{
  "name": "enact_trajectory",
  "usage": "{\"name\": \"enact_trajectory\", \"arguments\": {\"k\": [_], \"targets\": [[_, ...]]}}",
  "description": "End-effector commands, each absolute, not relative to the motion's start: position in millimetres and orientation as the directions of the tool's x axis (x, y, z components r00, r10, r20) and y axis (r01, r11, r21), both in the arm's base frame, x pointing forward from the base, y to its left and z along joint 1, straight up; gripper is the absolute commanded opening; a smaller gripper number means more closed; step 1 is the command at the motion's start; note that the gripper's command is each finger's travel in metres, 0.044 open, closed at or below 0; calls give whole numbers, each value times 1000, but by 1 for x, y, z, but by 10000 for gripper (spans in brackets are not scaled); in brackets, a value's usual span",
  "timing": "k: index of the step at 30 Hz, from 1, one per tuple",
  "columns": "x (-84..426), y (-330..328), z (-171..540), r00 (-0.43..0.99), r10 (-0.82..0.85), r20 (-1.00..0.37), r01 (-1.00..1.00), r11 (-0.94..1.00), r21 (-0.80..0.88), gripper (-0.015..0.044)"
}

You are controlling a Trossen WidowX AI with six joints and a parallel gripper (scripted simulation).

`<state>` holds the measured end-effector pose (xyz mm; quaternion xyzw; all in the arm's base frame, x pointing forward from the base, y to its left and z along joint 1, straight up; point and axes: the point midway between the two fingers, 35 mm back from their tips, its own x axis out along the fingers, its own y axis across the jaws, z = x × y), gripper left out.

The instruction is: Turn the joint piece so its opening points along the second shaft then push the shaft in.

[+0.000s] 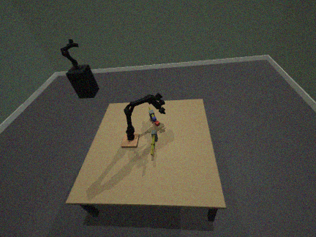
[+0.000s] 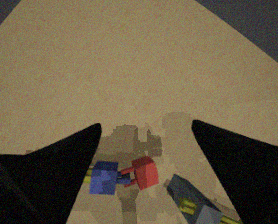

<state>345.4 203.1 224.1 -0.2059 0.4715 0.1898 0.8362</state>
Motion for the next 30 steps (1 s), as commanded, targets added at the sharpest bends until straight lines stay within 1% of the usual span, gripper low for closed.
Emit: {"name": "enact_trajectory", "arguments": {"k": [1,11,20,26,30], "targets": [[349,185,219,428,93,-899,-456,881,-127,440],[349,131,206,235,21,-972,-254,966,-40,440],[341,86,200,48,8,-999,-33,999,6,440],[340,82,200,32,11,-999,5,1000,11,440],[341,82,197,22,22,-1000,126,992,24,440]]}}
